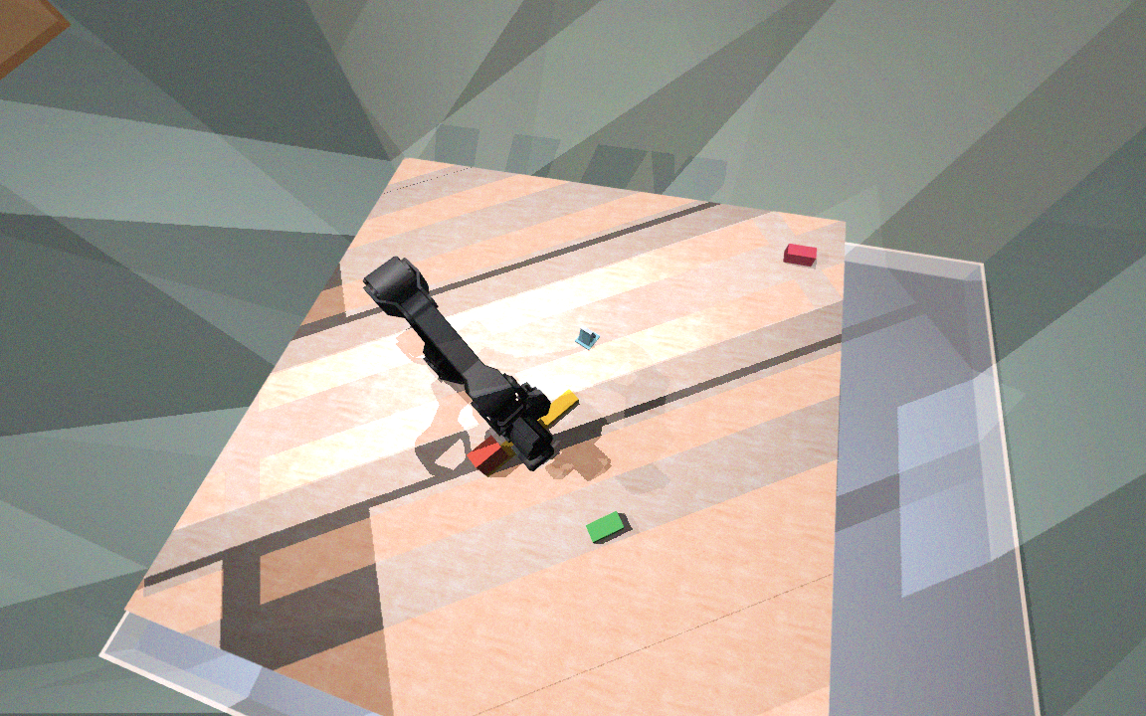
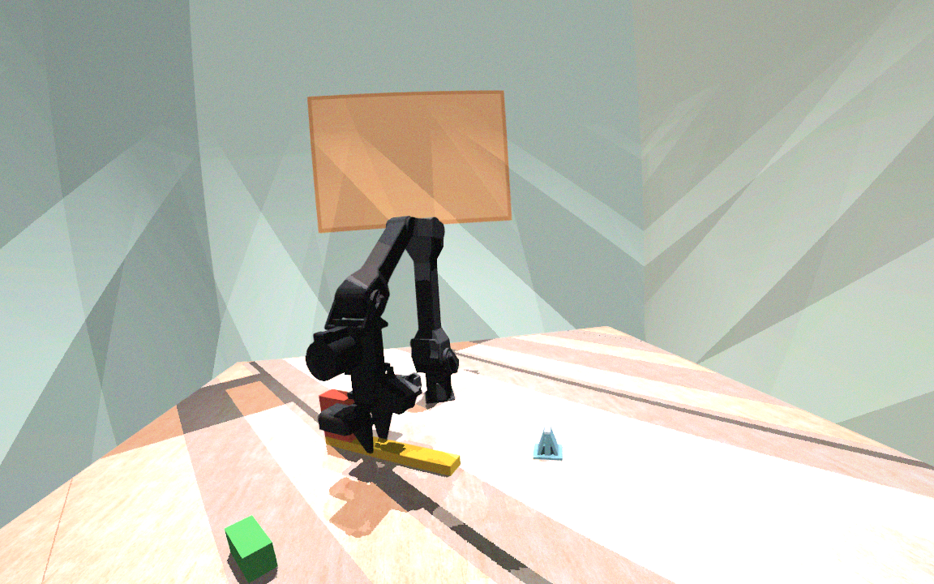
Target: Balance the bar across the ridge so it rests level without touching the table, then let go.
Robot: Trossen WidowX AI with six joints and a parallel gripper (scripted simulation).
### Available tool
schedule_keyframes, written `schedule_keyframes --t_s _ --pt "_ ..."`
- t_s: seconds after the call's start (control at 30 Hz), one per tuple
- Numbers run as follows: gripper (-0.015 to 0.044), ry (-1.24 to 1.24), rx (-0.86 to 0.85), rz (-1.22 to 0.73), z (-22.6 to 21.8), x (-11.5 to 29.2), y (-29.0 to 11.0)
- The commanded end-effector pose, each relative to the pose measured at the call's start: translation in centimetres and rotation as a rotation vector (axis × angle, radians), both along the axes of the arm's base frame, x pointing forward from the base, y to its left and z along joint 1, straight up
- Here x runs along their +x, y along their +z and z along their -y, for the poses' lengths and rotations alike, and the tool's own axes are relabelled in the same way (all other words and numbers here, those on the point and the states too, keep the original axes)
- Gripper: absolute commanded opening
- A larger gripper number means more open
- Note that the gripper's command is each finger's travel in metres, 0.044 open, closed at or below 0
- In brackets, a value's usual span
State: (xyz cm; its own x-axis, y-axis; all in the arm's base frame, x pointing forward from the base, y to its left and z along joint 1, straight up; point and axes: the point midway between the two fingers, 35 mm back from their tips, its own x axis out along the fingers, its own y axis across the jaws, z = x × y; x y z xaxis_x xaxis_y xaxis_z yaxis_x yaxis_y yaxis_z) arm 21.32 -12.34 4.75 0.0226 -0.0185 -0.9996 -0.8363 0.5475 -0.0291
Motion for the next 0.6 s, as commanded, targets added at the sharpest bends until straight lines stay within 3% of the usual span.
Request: schedule_keyframes --t_s 0.0,0.1,0.57 --pt "0.0058 0.000 0.000 0.000 0.0 0.0 0.0" --pt "0.0000 0.000 0.000 0.000 0.1 0.1 0.6" --pt "0.0000 -0.001 0.002 0.000 0.2 0.3 4.1"
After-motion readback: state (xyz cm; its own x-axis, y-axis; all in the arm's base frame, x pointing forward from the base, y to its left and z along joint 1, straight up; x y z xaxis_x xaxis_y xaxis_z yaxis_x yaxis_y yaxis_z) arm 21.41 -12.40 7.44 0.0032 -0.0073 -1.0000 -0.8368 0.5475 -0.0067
